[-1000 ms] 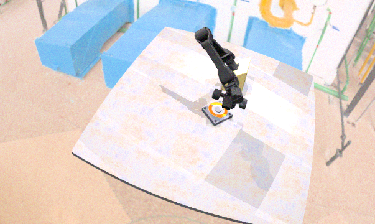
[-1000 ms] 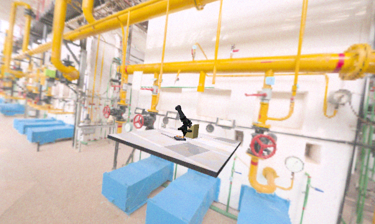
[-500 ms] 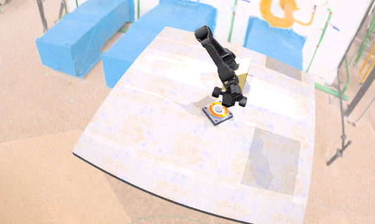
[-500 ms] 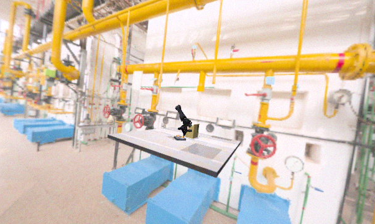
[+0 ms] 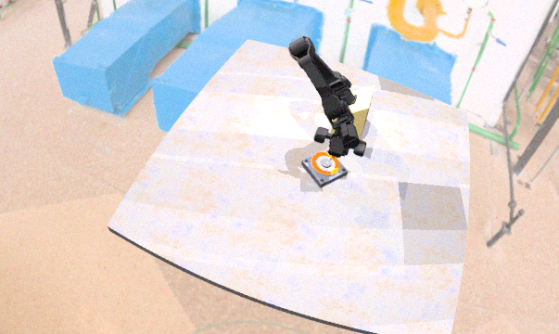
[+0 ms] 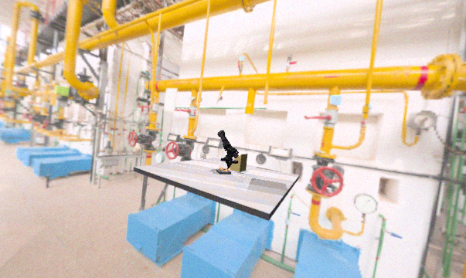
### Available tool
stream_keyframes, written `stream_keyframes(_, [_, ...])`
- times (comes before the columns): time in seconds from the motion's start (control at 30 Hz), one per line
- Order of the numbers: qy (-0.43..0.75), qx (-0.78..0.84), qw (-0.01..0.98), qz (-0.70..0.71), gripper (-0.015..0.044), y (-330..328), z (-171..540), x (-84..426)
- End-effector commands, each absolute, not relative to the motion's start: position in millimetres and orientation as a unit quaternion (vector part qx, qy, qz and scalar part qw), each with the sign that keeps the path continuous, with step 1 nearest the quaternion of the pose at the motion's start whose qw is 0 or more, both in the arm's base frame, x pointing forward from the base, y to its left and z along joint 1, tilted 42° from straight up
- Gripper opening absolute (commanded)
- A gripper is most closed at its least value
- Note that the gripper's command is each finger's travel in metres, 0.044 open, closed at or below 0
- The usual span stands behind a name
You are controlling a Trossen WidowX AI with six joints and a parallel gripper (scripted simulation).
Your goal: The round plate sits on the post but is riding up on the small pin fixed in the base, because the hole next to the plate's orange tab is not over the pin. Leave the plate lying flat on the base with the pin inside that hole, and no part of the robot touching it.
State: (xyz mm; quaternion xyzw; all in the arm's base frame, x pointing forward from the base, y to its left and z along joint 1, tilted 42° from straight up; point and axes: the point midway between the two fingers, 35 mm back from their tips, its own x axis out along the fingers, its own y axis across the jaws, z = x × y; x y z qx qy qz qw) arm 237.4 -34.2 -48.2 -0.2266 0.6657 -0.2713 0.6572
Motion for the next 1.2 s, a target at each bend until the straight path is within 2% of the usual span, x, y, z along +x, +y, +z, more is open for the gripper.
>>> stream_keyframes(0.0, [0.666,-0.229,0.655,-0.274,0.0,-39,-44,234])
stream_keyframes(1.17, [0.666,-0.23,0.654,-0.275,0.0,-70,-13,230])
